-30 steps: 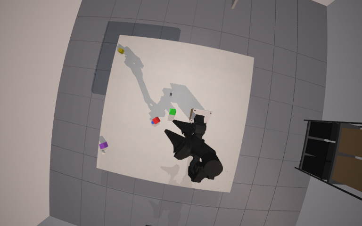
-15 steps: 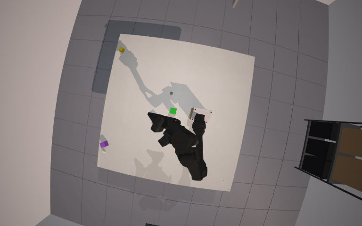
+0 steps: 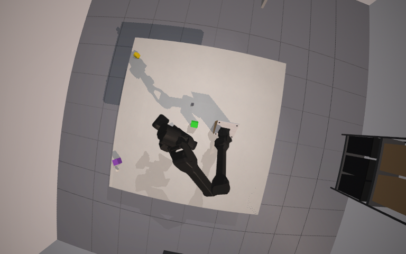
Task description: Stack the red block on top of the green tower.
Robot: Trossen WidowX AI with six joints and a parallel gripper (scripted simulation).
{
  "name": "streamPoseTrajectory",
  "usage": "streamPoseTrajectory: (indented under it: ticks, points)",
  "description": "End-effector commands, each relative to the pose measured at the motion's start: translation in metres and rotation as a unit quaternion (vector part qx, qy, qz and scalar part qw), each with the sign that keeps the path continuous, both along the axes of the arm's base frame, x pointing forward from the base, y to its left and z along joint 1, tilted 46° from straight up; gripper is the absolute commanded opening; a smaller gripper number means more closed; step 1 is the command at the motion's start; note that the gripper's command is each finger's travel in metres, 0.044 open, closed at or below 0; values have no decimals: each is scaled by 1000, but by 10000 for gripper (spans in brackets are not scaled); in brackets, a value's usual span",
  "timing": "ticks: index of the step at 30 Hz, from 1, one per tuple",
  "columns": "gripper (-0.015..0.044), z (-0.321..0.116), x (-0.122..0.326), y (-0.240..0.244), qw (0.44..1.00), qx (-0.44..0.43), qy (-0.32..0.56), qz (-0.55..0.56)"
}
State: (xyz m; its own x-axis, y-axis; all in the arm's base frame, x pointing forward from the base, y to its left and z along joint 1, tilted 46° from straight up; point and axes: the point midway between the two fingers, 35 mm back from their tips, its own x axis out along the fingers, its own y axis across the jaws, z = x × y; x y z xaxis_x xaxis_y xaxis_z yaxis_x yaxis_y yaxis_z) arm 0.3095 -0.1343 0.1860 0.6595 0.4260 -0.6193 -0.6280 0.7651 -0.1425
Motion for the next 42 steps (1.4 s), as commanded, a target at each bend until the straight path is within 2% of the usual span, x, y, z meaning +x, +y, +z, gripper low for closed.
streamPoseTrajectory:
  ticks: [1,11,21,27,36,42]
  points:
    - [440,-16,15,26,998,36,47,28]
    - [440,-61,36,103,972,107,184,98]
    - [440,-101,29,179,923,131,328,151]
    - [440,-100,27,181,921,131,334,153]
    - [440,-137,24,226,921,132,334,154]
    - [440,-142,24,230,921,132,334,154]
